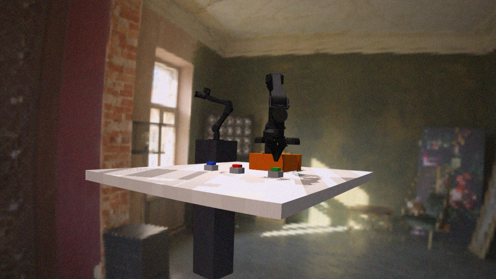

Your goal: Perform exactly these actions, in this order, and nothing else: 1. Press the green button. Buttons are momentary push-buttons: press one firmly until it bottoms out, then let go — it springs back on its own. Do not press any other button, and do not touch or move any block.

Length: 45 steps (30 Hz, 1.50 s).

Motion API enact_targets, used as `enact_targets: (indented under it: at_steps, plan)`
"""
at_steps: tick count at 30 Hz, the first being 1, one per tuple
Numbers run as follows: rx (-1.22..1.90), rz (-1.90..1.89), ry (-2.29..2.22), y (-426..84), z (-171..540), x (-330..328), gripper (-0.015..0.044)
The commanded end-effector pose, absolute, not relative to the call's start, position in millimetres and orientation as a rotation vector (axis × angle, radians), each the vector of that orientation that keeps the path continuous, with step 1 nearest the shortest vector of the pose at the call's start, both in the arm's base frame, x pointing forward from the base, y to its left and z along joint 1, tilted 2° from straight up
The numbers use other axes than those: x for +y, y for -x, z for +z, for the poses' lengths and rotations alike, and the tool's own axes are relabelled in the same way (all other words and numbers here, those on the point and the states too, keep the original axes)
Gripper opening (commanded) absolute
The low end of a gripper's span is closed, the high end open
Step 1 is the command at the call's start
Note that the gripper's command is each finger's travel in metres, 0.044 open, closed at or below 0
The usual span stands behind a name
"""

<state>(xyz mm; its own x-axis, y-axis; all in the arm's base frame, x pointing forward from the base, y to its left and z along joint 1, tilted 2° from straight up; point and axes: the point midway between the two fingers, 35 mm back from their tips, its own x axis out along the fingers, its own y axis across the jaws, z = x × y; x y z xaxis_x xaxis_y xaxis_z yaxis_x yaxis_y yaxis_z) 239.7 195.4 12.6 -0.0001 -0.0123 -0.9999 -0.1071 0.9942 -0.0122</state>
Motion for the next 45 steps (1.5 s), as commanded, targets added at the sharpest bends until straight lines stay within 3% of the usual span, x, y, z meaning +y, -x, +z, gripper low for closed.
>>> enact_targets:
  at_steps: [1, 45]
  plan:
    - [1.572, 0.075, 0.088, -239, 10, 196, 0.002]
    - [1.572, 0.075, 0.089, -239, -20, 196, 0.002]
